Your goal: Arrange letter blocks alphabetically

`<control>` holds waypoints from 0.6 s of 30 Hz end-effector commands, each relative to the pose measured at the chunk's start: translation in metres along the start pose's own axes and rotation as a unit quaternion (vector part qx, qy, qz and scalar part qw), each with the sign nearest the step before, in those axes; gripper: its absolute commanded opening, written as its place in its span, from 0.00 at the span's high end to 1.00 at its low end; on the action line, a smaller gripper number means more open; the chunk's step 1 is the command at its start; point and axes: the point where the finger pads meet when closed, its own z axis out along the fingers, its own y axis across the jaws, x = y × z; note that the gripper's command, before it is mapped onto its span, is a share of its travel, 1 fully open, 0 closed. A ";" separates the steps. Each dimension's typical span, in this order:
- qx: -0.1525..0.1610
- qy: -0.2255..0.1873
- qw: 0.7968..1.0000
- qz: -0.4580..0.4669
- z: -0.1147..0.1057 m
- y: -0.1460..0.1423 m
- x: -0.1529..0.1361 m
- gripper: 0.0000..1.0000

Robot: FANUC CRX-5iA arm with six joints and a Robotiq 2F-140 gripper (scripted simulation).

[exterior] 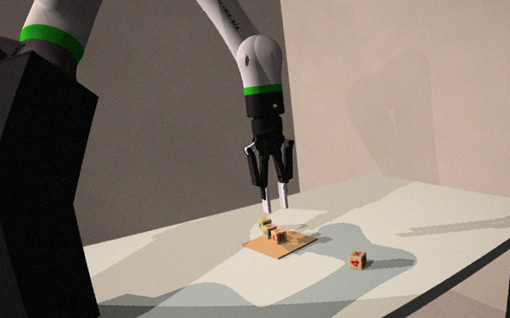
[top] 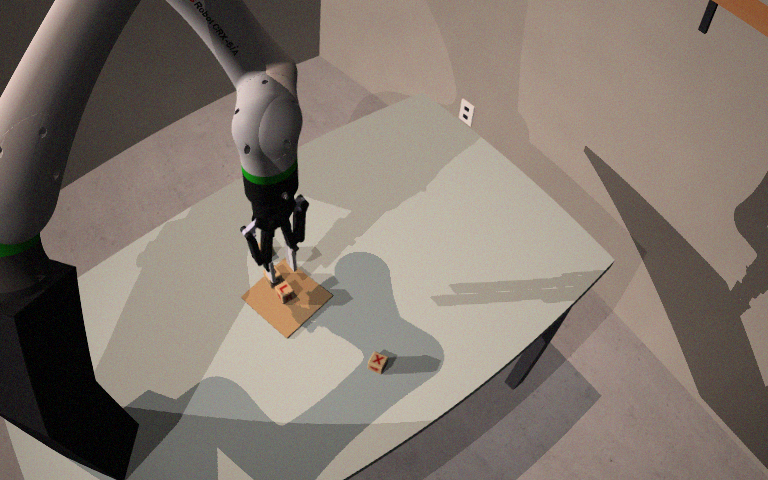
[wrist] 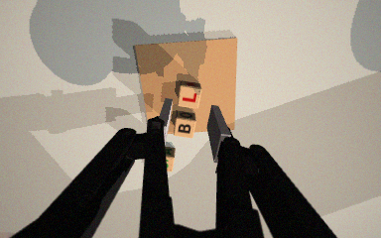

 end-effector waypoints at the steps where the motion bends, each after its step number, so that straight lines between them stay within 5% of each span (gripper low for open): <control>1: 0.000 0.000 1.000 0.000 -0.004 0.000 0.000 0.72; 3: 0.000 0.000 1.000 0.000 -0.005 0.000 0.000 0.72; 4: 0.000 0.000 1.000 0.000 -0.005 0.000 0.000 0.00; 18: 0.000 0.000 1.000 0.000 -0.005 0.000 0.000 0.00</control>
